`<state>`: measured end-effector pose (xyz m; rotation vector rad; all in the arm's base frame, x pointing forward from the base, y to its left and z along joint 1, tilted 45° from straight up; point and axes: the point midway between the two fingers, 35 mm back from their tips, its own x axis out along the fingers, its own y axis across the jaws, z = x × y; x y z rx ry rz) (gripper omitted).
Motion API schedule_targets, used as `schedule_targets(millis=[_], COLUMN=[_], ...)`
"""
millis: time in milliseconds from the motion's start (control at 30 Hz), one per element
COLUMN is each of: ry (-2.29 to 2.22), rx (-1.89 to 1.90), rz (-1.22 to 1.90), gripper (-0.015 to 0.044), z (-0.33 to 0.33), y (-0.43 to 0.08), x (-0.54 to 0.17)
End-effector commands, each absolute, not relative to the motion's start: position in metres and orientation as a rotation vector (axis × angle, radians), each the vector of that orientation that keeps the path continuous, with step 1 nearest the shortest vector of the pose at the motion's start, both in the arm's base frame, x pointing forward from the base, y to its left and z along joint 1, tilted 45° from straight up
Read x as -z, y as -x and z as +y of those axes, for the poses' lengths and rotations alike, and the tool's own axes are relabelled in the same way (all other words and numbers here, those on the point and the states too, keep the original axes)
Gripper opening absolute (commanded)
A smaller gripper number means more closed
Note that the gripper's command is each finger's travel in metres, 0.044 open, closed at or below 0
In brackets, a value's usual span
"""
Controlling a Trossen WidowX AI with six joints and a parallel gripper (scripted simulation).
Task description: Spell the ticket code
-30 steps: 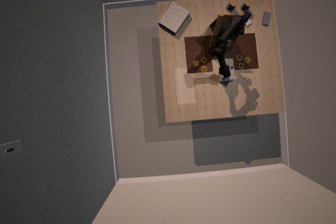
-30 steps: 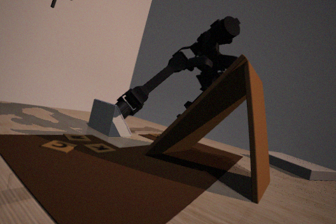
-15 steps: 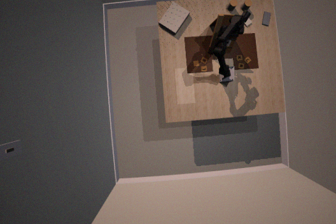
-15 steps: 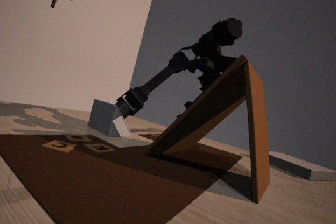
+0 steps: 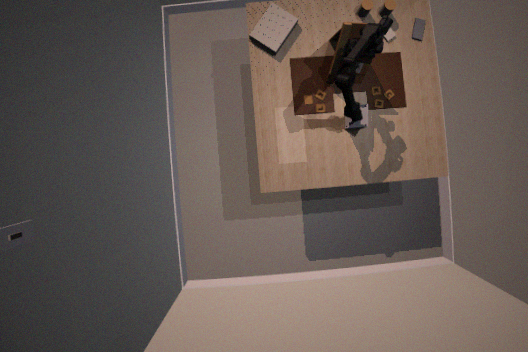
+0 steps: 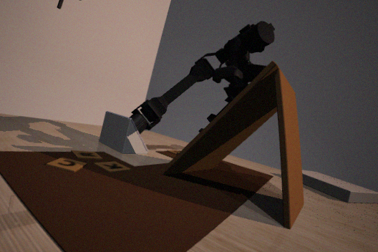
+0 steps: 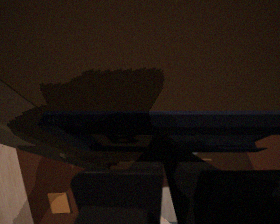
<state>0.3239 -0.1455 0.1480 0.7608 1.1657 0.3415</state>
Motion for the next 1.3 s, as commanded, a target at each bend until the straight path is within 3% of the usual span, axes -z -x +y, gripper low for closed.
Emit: schedule_targets(millis=[0,1267], ry=[-0.768,-0.769], rx=[-0.341,-0.341], rz=[1.166,1.166], gripper=[0.0,0.0], z=[-0.1444,-0.1348], y=[-0.3234,-0.3257], x=[-0.1494,-0.1573])
